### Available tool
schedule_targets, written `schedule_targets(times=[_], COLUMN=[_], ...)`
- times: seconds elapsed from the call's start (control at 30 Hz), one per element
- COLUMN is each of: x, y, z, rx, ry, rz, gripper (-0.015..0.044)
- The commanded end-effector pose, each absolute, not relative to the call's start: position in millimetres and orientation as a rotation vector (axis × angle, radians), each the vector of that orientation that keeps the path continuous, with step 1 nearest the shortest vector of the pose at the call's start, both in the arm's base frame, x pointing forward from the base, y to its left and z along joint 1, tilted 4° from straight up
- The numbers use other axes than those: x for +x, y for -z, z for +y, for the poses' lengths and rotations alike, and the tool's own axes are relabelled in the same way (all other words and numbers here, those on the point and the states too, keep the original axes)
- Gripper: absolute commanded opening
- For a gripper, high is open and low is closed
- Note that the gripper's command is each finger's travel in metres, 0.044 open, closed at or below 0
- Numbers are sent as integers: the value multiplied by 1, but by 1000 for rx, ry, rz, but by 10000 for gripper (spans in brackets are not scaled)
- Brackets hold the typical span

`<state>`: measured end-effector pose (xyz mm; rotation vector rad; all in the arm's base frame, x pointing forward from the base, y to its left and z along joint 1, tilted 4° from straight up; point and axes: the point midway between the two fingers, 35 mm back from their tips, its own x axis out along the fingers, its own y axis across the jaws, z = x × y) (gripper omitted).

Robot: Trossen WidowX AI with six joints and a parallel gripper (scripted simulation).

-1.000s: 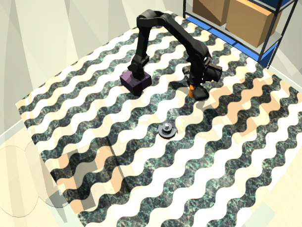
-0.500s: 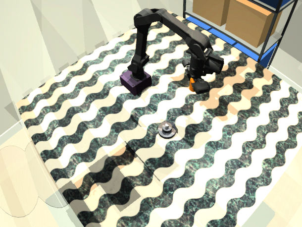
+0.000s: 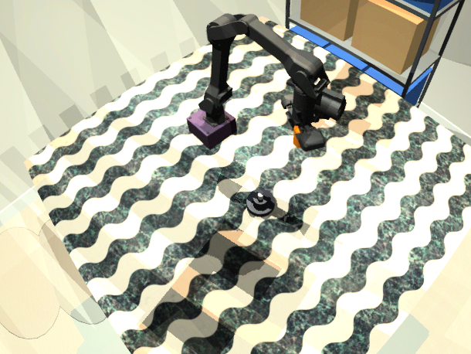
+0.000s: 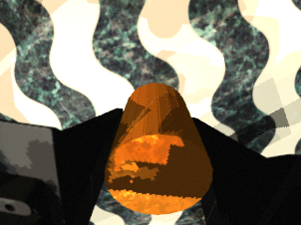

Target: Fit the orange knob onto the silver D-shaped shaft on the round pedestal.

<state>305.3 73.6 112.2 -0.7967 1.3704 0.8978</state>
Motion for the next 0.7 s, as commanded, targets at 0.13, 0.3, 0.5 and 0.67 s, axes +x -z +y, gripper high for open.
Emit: schedule_targets(times=[0.13,0.3,0.5,0.67], x=[314,318,322,324], y=[-103,-98,-92,-87], z=[49,35,17,1], rx=[-802,-803,-805,-806], ry=[-897,-896,-894,-893], rz=[1373,1373,1374,1375], gripper=[0,0,0,0])
